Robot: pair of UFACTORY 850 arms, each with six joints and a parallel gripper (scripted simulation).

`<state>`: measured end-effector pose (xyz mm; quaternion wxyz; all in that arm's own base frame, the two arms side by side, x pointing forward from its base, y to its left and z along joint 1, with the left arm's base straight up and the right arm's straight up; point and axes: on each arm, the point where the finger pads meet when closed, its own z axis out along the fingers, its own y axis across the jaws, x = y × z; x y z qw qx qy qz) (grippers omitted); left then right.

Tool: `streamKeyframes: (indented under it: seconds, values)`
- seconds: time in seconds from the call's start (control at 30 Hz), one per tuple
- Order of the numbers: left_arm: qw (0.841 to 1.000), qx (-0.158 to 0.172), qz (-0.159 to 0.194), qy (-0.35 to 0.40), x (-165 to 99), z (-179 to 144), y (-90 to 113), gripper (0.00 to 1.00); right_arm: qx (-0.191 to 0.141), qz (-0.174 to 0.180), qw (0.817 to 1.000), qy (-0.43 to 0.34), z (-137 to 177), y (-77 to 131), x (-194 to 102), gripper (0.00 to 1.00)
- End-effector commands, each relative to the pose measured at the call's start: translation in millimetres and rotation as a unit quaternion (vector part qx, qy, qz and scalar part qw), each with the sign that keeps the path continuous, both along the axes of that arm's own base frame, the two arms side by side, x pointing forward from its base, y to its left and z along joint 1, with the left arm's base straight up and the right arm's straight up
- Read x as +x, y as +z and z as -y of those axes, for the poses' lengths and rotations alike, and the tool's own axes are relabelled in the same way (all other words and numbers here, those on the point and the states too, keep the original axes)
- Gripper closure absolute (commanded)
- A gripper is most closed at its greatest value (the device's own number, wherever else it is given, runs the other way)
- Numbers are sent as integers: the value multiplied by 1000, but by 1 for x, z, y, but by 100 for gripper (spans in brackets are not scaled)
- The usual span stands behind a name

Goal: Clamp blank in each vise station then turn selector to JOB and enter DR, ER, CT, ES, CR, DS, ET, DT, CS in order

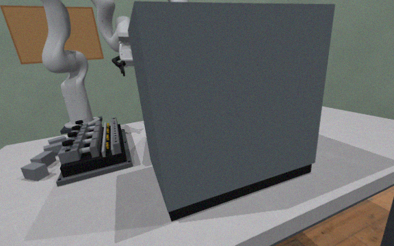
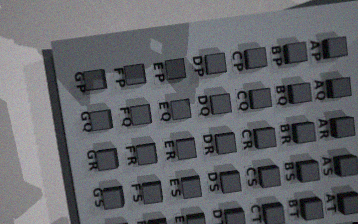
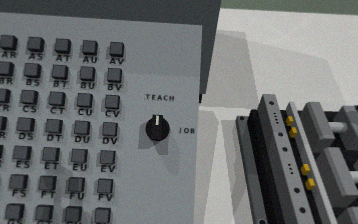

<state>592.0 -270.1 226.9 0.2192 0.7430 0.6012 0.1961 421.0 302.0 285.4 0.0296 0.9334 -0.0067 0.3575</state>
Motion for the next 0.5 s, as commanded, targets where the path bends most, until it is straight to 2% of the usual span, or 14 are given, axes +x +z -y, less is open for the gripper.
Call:
streamKeyframes:
  seconds: [0.0, 0.33, 0.37, 0.47]
  values:
    - [998, -8, -9, 55, 13, 6, -2, 0, 1, 1, 1000, 0, 0, 1, 0, 0]
    - [997, -13, -9, 70, 16, 7, -3, 0, 1, 1, 1000, 0, 0, 1, 0, 0]
    - [997, -13, -9, 70, 16, 7, -3, 100, 1, 1, 1000, 0, 0, 1, 0, 0]
    - [997, -13, -9, 70, 16, 7, -3, 100, 1, 1, 1000, 0, 0, 1, 0, 0]
